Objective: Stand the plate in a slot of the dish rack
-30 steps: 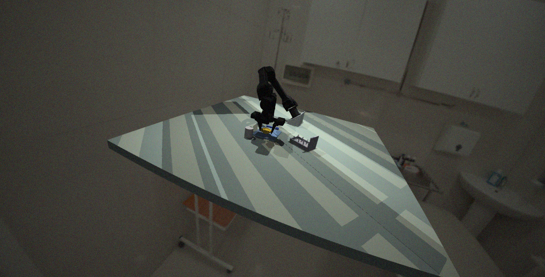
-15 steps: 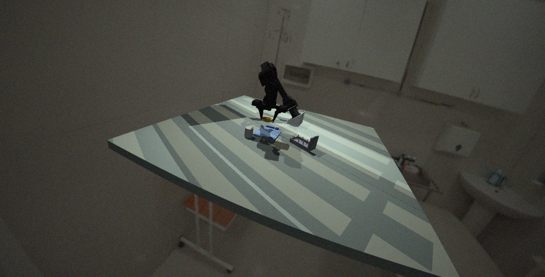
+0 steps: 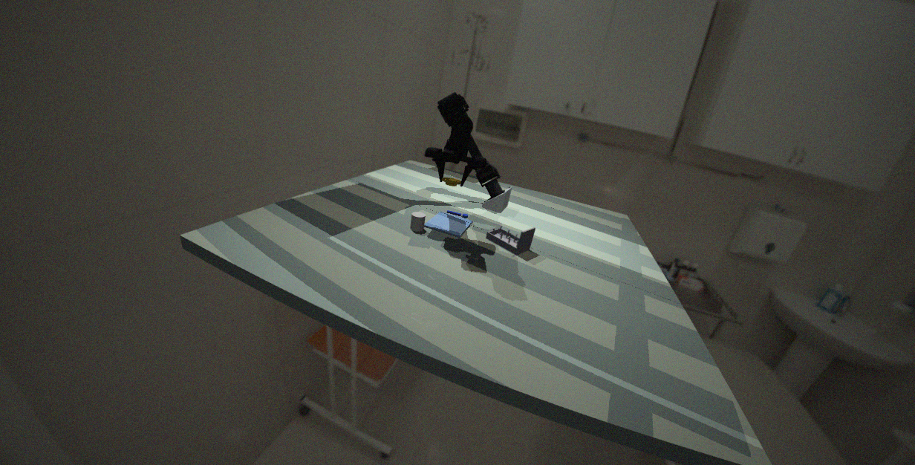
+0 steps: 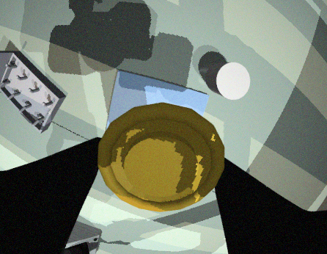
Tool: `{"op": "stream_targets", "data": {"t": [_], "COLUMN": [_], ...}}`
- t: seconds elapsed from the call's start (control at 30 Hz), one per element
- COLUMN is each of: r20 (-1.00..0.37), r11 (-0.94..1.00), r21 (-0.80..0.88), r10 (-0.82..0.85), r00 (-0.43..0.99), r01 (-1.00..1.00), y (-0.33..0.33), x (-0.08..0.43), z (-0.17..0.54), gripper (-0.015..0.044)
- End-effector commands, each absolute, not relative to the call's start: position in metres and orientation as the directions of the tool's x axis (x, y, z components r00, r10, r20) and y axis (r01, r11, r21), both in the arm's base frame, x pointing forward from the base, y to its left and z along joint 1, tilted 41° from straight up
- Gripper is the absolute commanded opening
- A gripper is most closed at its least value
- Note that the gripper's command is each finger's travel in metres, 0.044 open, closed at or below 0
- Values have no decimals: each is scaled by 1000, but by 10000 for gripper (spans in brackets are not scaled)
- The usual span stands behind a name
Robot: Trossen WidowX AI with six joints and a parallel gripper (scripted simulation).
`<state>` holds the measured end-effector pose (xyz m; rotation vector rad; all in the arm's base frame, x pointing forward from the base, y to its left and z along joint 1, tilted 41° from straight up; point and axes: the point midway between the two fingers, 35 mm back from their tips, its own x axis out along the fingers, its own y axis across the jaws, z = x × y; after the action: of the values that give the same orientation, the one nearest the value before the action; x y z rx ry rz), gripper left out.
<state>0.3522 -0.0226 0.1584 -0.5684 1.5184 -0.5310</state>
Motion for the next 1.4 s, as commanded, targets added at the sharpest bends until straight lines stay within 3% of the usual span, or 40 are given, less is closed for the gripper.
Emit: {"op": "stream_targets", "data": {"t": [0.0, 0.2, 0.8, 1.07, 1.37], "r20": [-768, -769, -764, -770, -842], "r11": [767, 769, 638, 643, 761], "r21": [-640, -639, -589, -588, -538], "r10": [-641, -639, -639, -631, -506], "r00": [1, 1, -86, -95, -187], "r01": [-30, -12, 496, 491, 363], "y": [-11, -4, 99, 98, 81], "x": [353, 353, 301, 300, 296], "z": [171, 172, 90, 87, 65], "gripper": [0, 0, 0, 0, 0]}}
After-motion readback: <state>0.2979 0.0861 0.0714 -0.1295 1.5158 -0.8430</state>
